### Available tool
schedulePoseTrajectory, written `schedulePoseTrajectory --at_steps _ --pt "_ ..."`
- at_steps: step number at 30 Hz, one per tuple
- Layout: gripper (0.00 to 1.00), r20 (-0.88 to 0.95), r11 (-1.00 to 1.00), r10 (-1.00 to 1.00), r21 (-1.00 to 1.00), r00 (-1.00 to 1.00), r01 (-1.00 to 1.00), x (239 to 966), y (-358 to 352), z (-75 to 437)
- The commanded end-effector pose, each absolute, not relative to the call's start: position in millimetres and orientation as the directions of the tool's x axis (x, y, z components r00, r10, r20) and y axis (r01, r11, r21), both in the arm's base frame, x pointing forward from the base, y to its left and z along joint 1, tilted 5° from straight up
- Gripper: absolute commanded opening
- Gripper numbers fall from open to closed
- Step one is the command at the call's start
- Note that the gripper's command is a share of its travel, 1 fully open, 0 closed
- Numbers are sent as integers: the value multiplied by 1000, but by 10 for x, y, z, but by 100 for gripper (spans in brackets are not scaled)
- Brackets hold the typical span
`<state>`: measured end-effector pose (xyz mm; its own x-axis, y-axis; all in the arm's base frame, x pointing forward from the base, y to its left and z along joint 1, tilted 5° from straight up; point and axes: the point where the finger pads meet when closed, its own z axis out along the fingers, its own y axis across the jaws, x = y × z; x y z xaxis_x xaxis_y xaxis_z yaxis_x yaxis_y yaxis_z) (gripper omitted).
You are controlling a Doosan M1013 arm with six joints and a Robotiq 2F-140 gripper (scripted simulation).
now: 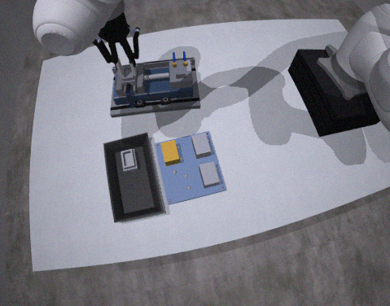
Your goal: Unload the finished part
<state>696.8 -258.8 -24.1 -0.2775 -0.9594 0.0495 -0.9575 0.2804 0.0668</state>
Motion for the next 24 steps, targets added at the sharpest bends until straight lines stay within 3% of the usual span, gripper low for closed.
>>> schedulePoseTrajectory --at_steps 1,24 --pt "0 49 280 -959 67 -278 -958 6969 -2587 -230" --pt "0 49 280 -959 67 -278 -958 6993 -2578 82"
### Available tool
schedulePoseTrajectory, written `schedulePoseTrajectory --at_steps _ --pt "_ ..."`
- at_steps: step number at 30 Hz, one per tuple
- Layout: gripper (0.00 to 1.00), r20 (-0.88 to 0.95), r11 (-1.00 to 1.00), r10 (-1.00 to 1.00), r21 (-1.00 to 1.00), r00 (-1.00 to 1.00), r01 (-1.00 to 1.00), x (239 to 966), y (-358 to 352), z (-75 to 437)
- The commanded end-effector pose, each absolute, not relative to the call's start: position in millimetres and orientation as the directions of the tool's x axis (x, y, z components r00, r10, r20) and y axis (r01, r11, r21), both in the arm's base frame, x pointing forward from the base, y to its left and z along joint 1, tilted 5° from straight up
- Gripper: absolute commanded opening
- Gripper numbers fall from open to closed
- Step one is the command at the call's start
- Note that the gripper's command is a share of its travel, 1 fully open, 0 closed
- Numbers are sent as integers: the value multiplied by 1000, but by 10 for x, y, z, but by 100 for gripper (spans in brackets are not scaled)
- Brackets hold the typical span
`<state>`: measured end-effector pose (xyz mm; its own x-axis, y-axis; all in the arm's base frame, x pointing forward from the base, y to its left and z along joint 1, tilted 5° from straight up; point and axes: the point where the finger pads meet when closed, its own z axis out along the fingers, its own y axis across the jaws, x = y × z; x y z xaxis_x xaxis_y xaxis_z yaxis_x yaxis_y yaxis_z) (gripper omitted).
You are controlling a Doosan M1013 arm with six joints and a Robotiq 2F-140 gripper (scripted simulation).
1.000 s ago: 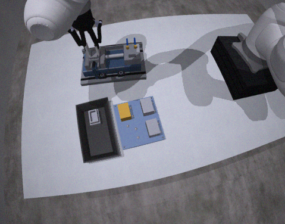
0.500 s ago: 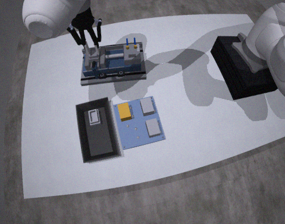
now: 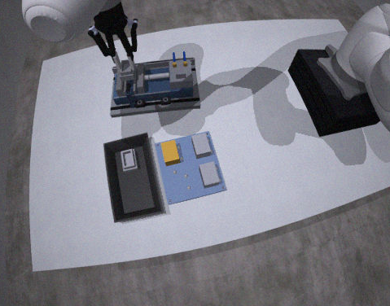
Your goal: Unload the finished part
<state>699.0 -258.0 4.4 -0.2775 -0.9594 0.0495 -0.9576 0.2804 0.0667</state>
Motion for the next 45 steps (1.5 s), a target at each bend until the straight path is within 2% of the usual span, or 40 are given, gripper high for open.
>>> schedulePoseTrajectory --at_steps 1,26,39,41,45 --pt "0 49 280 -959 67 -278 -958 6995 -2578 99" --pt "0 49 276 -961 67 -273 -959 7055 -2482 211" --pt "0 44 221 -975 68 -219 -973 7596 -1214 148" --pt "0 44 221 -975 68 -219 -973 7596 -1214 148" --pt "0 43 200 -979 69 -197 -977 7742 -695 122"
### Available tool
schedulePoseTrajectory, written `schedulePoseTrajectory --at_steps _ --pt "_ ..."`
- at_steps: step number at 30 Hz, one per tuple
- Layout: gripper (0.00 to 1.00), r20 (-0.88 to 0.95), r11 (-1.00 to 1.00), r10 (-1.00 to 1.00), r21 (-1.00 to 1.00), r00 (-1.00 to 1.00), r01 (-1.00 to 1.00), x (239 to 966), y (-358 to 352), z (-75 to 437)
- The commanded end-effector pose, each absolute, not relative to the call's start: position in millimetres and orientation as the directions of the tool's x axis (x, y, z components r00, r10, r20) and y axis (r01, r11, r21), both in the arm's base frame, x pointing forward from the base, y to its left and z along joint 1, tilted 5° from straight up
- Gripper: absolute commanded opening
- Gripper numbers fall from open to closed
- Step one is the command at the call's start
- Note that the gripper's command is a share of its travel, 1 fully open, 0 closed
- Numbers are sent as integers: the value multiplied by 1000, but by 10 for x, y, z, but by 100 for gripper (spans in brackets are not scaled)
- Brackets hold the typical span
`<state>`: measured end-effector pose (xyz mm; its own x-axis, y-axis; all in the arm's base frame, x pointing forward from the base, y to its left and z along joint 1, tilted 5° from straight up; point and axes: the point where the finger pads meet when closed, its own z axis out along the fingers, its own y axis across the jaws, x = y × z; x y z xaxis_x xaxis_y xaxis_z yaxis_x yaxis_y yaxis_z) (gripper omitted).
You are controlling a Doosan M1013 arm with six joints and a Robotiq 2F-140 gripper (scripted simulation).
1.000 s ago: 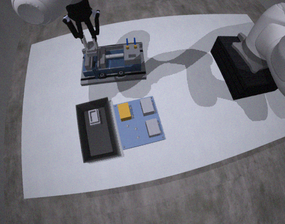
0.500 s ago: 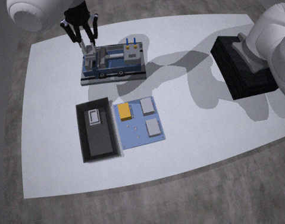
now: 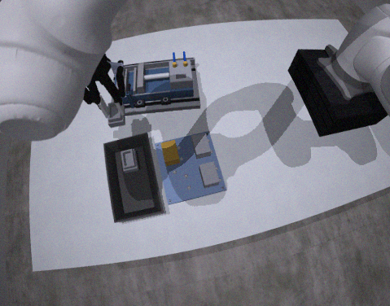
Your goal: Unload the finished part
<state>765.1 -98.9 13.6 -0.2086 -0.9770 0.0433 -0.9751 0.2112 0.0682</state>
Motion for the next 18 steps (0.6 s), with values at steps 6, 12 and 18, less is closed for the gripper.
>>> schedulePoseTrajectory --at_steps 6,12,18 --pt "0 41 174 -984 70 -171 -982 7869 -52 90" --pt "0 40 153 -988 72 -150 -986 7933 487 63" --pt "0 39 137 -990 73 -134 -988 7955 895 42"
